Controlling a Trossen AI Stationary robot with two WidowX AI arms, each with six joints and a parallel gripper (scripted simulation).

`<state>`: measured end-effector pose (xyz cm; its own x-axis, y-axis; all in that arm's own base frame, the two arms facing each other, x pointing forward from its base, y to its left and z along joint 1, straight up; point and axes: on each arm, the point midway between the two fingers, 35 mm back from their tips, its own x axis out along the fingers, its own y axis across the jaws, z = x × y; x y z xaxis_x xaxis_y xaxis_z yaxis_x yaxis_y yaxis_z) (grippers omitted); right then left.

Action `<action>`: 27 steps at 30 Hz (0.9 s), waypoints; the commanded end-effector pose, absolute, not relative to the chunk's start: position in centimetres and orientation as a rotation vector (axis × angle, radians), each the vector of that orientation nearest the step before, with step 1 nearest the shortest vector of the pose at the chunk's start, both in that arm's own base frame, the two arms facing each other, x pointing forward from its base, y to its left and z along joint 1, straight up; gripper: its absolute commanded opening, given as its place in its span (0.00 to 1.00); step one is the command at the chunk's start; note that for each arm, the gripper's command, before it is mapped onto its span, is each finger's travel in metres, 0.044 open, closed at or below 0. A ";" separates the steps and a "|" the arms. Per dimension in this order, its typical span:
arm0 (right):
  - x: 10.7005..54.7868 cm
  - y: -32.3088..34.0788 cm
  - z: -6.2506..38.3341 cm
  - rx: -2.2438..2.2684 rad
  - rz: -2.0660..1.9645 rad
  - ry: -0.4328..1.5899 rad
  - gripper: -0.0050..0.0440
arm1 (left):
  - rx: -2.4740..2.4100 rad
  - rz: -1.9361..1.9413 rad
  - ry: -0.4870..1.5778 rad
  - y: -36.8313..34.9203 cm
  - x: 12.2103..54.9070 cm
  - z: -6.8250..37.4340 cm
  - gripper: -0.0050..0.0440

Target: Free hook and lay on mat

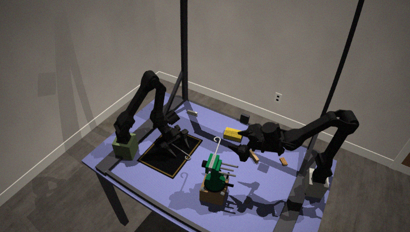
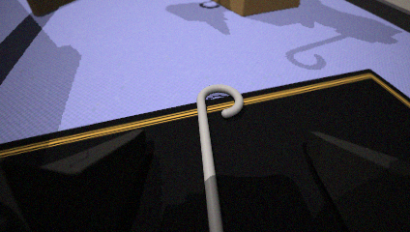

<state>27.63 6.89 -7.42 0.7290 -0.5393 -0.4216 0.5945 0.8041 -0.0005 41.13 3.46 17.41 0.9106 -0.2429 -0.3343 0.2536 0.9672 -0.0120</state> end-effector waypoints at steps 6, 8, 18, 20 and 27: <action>27.8 7.1 -7.1 0.150 -0.624 0.413 1.00 | 0.046 -0.257 0.317 3.5 41.3 18.4 1.00; 27.8 7.1 -7.1 0.150 -0.624 0.413 1.00 | 0.046 -0.257 0.317 3.5 41.3 18.4 1.00; 27.8 7.0 -4.8 0.152 -0.625 0.414 1.00 | 0.046 -0.257 0.317 3.5 41.3 18.4 1.00; 27.8 7.0 -4.8 0.152 -0.625 0.414 1.00 | 0.046 -0.257 0.317 3.5 41.3 18.4 1.00; 26.4 9.8 -4.2 0.208 -0.609 0.433 1.00 | 0.046 -0.257 0.317 3.5 41.3 18.4 1.00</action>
<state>26.30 7.60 -5.41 0.7119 -0.5433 -0.4450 0.6006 0.7994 -0.0152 41.13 3.46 17.41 0.9106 -0.2429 -0.3343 0.2536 0.9672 -0.0120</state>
